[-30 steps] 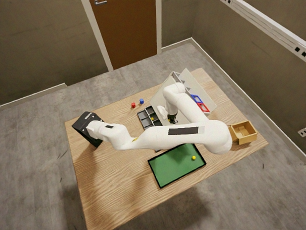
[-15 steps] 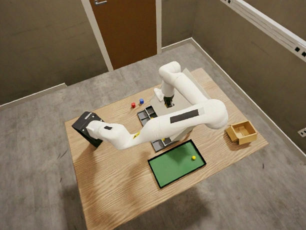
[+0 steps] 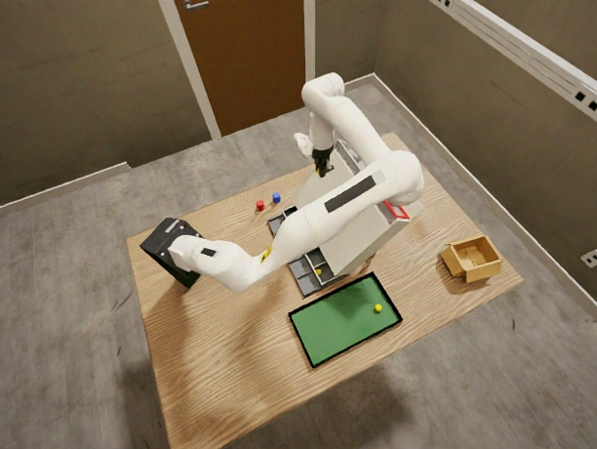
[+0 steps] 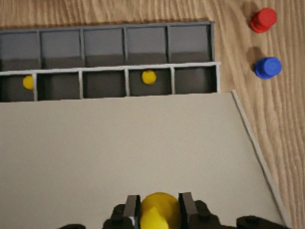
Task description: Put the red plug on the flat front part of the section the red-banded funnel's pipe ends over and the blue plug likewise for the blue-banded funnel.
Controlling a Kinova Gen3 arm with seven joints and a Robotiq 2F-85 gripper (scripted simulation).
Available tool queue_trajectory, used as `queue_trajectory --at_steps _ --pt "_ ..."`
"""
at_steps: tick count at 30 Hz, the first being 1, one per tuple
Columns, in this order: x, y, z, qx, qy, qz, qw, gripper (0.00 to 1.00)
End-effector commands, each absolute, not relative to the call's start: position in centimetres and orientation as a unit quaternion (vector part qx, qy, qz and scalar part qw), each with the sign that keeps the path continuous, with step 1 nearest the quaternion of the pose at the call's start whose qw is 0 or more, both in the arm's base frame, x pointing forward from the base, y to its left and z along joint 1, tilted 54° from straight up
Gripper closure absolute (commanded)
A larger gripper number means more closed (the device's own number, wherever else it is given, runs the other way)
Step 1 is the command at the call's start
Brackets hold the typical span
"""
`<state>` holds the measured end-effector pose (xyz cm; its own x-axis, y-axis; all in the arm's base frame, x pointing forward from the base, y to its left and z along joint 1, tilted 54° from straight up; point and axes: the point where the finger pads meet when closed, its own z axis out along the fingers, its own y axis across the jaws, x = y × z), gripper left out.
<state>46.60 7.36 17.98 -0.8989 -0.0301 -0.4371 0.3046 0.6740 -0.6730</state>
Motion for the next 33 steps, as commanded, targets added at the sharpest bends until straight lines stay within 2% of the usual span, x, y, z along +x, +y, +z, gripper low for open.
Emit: queue_trajectory --at_steps 1,14,15,19,25,31,33 --pt "46.8 7.8 17.9 0.083 0.886 -0.406 0.207 1.0" --pt "46.8 7.8 17.9 0.083 0.886 -0.406 0.207 1.0" --pt "53.1 8.0 20.9 0.083 0.886 -0.406 0.207 1.0" --pt "54.2 8.0 21.5 0.083 0.886 -0.406 0.207 1.0" --pt "60.1 8.2 24.3 0.083 0.886 -0.406 0.207 1.0" --pt "60.3 8.2 24.3 0.083 0.886 -0.406 0.207 1.0" --pt "62.0 8.1 25.1 0.083 0.885 -0.401 0.222 1.0"
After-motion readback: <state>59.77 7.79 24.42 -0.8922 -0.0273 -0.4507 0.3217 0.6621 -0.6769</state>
